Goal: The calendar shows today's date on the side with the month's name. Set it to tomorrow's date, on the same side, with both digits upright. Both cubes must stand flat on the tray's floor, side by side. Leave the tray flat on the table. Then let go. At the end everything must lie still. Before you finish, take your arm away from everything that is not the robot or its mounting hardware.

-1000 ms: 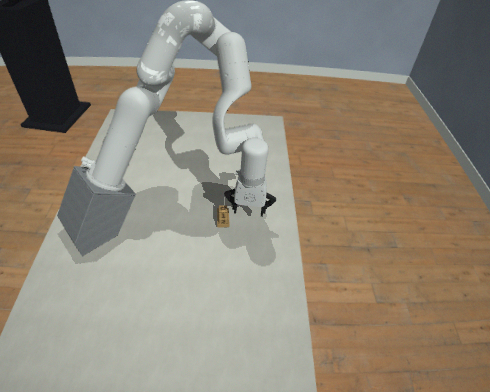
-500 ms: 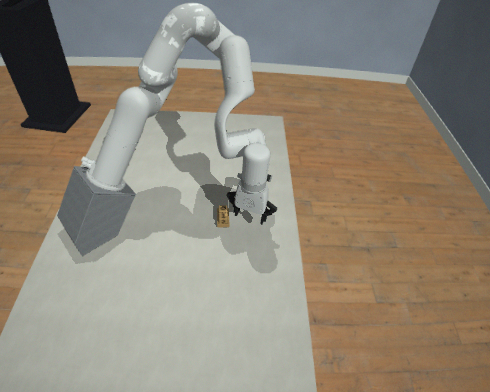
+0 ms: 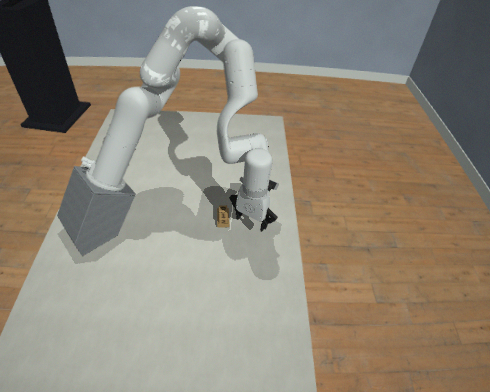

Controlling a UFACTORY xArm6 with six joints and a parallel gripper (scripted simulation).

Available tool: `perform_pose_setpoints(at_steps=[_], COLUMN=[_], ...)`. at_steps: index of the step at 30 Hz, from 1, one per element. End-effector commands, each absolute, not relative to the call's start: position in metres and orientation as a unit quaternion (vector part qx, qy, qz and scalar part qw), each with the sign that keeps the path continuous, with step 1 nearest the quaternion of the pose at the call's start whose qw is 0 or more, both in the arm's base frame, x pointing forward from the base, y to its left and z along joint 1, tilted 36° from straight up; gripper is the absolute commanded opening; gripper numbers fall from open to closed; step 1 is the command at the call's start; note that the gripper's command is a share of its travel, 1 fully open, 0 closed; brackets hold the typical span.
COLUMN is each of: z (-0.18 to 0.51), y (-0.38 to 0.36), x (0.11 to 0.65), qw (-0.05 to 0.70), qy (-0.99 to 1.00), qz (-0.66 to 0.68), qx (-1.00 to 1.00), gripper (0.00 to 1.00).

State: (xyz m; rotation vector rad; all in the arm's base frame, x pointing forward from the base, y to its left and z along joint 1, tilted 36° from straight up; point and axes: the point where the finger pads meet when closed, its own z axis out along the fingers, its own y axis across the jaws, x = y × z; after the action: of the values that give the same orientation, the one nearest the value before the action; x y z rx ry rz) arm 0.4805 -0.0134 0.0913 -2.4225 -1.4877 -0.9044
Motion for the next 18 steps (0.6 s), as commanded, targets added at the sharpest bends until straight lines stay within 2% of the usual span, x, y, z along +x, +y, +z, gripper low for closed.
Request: perform_pose_setpoints(at_steps=[1,18], z=[0.0864,0.0786], y=[-0.0113,-0.0072], x=[0.4842,0.4881], qw=[0.079,0.079], qy=[-0.496,-0.496], qz=[-0.303,-0.303], qx=[-0.810,-0.810], gripper=[1.00,1.00])
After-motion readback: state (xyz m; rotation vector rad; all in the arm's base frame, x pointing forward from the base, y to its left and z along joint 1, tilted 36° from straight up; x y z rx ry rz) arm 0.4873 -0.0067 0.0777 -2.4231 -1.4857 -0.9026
